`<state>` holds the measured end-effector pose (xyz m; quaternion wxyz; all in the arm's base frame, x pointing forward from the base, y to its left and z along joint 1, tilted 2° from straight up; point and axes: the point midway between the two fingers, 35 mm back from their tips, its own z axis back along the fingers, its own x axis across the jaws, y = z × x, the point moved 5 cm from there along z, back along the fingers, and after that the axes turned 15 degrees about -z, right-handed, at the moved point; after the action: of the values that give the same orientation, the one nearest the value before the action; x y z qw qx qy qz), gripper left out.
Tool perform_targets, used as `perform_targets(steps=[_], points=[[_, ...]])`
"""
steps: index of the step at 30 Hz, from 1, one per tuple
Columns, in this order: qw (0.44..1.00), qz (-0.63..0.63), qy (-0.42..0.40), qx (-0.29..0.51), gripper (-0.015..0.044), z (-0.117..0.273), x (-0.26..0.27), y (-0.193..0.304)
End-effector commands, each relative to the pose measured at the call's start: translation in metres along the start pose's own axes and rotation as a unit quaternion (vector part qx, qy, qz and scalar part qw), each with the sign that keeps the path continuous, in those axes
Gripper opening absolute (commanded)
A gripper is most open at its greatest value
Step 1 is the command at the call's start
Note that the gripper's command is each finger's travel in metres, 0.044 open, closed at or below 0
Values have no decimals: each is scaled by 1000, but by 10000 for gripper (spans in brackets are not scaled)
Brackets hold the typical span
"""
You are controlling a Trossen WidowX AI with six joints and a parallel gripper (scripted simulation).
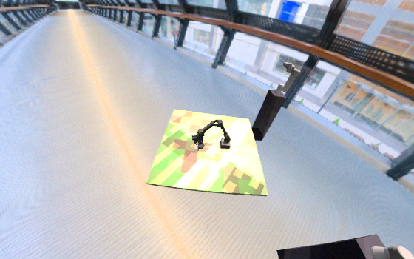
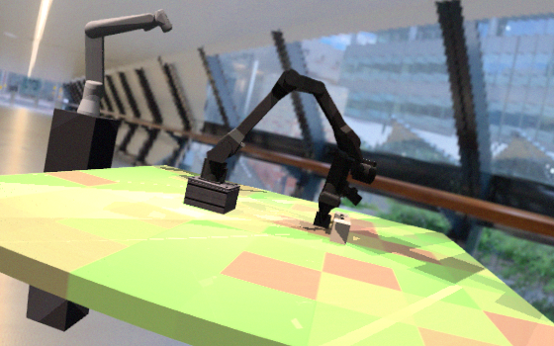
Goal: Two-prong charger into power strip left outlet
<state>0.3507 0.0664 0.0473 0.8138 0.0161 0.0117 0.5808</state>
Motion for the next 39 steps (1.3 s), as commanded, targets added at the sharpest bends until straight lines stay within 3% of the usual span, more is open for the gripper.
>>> perform_targets(steps=[1, 39], points=[[1000, 1, -6, -13, 0, 2, 3, -9], [1000, 1, -6, -14, 0, 5, 6, -19]])
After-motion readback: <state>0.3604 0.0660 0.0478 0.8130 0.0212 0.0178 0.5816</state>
